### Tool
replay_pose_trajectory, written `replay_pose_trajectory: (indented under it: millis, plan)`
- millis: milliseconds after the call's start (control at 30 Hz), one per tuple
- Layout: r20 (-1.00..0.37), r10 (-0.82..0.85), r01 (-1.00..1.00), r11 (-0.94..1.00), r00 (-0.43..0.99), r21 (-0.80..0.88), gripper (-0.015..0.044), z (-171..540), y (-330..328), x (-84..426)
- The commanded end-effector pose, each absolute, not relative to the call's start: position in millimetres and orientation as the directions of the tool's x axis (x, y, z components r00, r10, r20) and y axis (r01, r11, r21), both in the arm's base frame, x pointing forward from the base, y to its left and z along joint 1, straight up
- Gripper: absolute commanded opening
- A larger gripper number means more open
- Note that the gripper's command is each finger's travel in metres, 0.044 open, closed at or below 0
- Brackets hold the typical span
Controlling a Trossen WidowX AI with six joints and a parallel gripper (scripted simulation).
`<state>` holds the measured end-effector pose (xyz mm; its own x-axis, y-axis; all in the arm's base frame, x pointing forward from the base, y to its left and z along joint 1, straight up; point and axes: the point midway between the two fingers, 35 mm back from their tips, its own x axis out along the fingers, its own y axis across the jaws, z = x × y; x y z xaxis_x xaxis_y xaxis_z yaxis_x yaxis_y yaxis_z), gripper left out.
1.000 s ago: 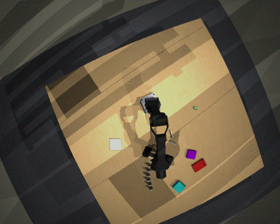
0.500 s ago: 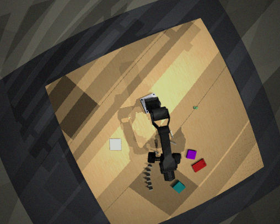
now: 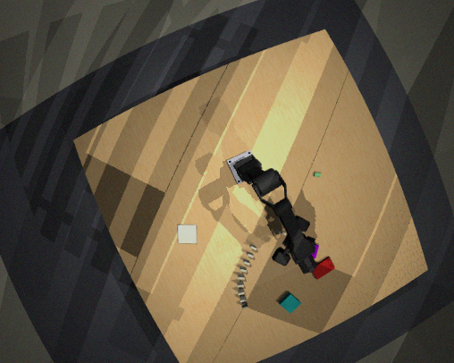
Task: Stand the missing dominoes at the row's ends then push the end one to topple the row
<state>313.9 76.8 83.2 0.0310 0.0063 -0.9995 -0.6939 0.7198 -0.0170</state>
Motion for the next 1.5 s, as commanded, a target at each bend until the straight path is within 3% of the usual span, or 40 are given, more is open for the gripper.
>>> replay_pose_trajectory:
  millis: [0, 200, 433, 1100, 1467]
  plan:
    - [-1.0, 0.006, -0.761, 0.648, 0.021, -0.012, 0.044, 74.6, 83.0, 310.9]
    - [-1.0, 0.006, -0.761, 0.648, 0.021, -0.012, 0.044, 68.7, 83.1, 311.6]
    - [-1.0, 0.006, -0.761, 0.648, 0.021, -0.012, 0.044, 10.9, 83.1, 311.9]
    - [-1.0, 0.006, -0.761, 0.648, 0.021, -0.012, 0.044, -5.6, 81.9, 309.5]
    - [-1.0, 0.006, -0.761, 0.648, 0.021, -0.012, 0.0151, -5.6, 81.9, 309.5]
